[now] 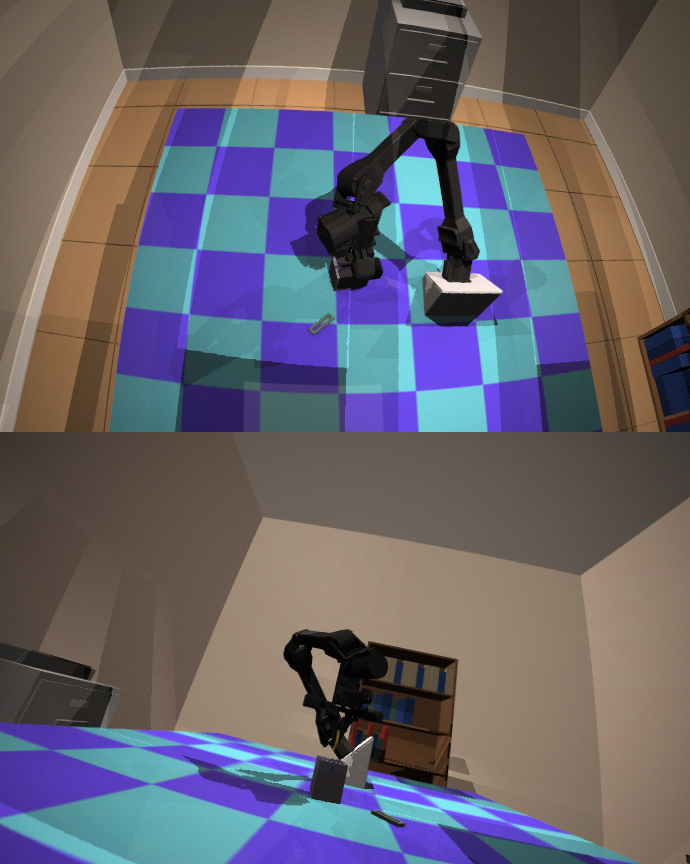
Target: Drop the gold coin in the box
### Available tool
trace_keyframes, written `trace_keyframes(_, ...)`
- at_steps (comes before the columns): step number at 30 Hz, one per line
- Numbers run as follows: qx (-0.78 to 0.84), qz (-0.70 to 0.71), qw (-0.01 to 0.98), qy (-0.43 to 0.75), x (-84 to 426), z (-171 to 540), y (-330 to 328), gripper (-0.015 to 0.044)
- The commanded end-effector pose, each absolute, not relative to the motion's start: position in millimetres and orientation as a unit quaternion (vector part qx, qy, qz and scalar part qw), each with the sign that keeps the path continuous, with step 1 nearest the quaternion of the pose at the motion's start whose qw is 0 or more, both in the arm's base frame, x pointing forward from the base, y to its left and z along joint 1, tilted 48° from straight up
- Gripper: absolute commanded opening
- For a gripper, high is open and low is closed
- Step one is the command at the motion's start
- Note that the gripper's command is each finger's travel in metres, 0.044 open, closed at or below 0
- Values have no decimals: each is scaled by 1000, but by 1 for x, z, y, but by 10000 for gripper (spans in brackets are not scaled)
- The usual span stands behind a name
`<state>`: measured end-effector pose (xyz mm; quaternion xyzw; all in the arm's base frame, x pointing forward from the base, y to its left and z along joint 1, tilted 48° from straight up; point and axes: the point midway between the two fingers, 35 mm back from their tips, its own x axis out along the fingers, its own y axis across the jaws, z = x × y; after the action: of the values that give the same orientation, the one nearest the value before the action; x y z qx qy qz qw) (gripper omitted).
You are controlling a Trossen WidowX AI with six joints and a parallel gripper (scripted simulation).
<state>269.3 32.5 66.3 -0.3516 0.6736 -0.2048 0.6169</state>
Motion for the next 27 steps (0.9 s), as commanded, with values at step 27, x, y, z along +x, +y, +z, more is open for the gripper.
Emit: trace_keyframes(27, -353, -204, 617, 673, 269, 59, 25, 0)
